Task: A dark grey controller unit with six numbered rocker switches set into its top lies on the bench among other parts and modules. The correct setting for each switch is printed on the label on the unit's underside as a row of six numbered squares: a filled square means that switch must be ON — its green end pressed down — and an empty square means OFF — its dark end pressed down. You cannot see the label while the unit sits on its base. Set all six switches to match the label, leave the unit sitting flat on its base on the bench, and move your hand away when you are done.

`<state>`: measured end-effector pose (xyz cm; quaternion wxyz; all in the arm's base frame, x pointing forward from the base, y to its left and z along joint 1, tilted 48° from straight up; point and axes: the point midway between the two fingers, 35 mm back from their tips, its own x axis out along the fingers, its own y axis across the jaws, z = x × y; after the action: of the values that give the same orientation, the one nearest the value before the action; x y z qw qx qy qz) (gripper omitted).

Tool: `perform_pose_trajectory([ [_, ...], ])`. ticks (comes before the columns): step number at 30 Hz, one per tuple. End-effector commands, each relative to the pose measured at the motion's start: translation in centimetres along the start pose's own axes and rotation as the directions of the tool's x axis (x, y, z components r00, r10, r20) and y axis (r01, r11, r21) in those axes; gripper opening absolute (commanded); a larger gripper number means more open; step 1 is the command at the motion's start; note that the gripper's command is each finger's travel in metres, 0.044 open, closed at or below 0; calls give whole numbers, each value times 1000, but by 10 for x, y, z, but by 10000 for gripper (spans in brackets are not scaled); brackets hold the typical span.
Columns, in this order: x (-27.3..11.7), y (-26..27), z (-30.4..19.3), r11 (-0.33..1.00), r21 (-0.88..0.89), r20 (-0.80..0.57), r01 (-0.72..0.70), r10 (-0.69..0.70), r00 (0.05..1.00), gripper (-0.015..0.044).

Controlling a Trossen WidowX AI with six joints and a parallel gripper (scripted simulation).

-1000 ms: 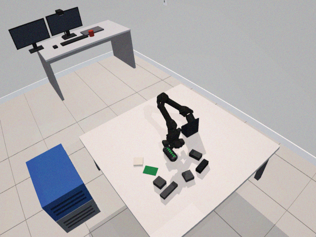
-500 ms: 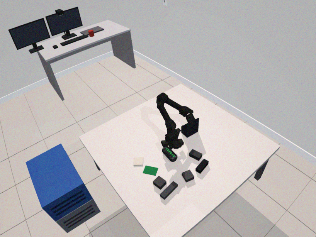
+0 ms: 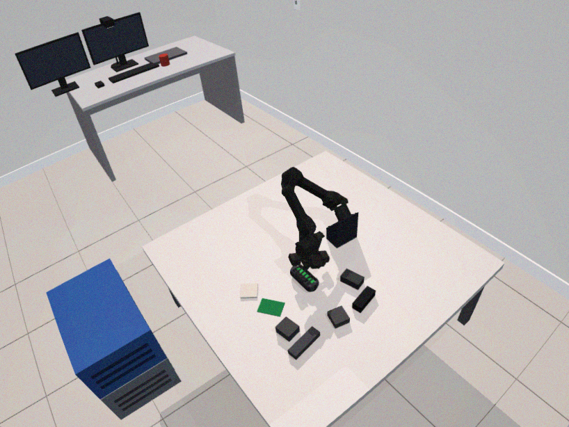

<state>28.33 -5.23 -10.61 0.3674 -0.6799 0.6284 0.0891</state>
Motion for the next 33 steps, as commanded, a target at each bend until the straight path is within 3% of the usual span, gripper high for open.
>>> perform_pose_trajectory([
  [1,0,-10,3,1000,20,5,13,-13,1000,0],
  [6,-2,-1,1,1000,-3,1,0,0,1000,0],
  [13,-68,37,8,1000,19,10,8,-8,1000,0],
  [20,-70,35,11,1000,13,6,4,-4,1000,0],
  [33,-67,-17,68,987,-113,-47,-111,107,993,0],
])
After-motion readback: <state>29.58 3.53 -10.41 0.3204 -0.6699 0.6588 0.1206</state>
